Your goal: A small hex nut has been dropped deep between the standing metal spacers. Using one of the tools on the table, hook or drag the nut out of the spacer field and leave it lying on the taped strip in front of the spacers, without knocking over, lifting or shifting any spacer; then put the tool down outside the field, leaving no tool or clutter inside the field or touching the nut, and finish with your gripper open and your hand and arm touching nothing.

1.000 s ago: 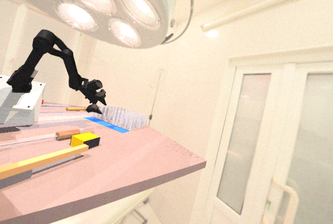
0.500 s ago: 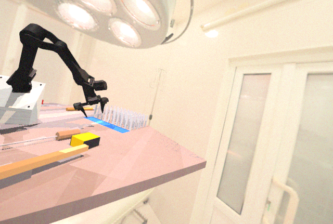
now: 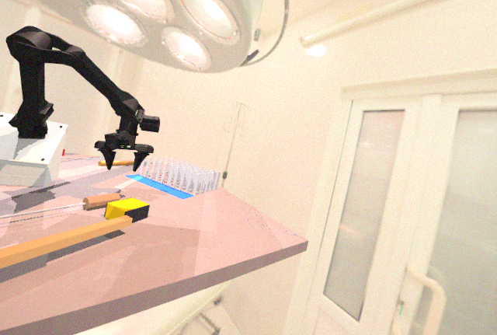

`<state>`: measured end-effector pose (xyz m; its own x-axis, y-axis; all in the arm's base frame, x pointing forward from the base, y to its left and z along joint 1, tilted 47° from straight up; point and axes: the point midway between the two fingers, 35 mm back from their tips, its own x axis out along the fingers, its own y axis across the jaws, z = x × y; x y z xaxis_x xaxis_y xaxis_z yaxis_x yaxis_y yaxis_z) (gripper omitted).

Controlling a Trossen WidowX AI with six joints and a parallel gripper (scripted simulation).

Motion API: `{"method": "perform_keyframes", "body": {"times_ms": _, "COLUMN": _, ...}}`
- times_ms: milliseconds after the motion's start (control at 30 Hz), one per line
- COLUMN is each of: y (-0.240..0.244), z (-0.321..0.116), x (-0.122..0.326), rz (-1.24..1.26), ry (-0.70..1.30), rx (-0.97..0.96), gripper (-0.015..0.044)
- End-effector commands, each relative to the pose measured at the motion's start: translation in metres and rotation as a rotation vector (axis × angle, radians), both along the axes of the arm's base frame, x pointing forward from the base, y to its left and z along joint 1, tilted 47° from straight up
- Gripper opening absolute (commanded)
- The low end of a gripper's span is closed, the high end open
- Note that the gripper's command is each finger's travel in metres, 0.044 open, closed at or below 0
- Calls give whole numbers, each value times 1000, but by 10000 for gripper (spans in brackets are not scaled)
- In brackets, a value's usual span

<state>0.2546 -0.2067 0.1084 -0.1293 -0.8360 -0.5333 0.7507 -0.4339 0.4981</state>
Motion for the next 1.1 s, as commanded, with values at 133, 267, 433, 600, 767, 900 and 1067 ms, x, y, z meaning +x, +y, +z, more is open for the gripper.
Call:
{"method": "perform_keyframes", "body": {"times_ms": 133, "y": -10, "z": 73, "x": -41, "rz": -303, "ry": -262, "rx": -260, "gripper": 440}}
{"method": "perform_keyframes", "body": {"times_ms": 267, "y": -10, "z": 73, "x": -41, "rz": -303, "ry": -262, "rx": -260, "gripper": 440}}
{"method": "perform_keyframes", "body": {"times_ms": 433, "y": -14, "z": 67, "x": -40, "rz": -304, "ry": -262, "rx": -257, "gripper": 440}}
{"method": "perform_keyframes", "body": {"times_ms": 600, "y": -45, "z": 32, "x": -44, "rz": -303, "ry": -263, "rx": -259, "gripper": 440}}
{"method": "perform_keyframes", "body": {"times_ms": 767, "y": -50, "z": 28, "x": -45, "rz": -303, "ry": -262, "rx": -262, "gripper": 440}}
{"method": "perform_keyframes", "body": {"times_ms": 900, "y": -50, "z": 28, "x": -45, "rz": -303, "ry": -262, "rx": -262, "gripper": 440}}
{"method": "perform_keyframes", "body": {"times_ms": 1067, "y": -52, "z": 29, "x": -47, "rz": -307, "ry": -254, "rx": -244, "gripper": 440}}
